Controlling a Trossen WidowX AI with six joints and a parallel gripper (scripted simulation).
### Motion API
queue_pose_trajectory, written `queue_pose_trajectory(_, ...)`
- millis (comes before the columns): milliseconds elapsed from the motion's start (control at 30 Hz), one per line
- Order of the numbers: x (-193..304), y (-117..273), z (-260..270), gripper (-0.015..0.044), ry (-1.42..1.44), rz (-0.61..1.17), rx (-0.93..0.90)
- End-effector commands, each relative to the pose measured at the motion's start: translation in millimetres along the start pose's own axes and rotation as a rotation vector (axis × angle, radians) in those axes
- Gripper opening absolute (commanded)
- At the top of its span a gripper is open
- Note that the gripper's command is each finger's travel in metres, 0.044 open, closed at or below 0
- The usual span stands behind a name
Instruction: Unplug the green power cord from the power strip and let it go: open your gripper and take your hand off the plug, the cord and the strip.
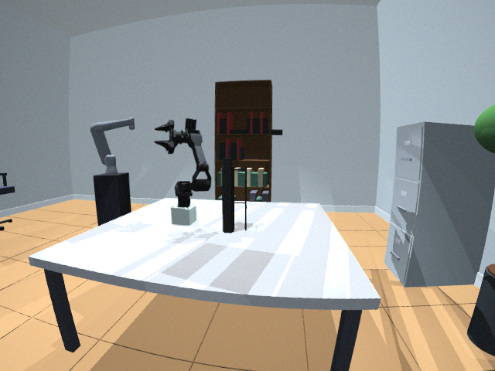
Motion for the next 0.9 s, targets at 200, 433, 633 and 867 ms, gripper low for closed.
queue_pose_trajectory(200,-40,-3,42,0.0216,0.179,-0.208,-0.142)
queue_pose_trajectory(433,-112,27,101,0.016,0.435,-0.643,-0.253)
queue_pose_trajectory(633,-172,93,132,0.016,0.596,-1.091,-0.184)
queue_pose_trajectory(867,-208,171,132,0.016,0.644,-1.457,0.027)
Point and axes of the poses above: the point midway between the two fingers, 35 mm back from their tips, its own y axis back along the fingers, its own z axis across the jaws, x = y × z, the point moved 1 cm from there along y, back along the fingers, and after that the axes turned 8 degrees about -y, right-handed, at the moved point
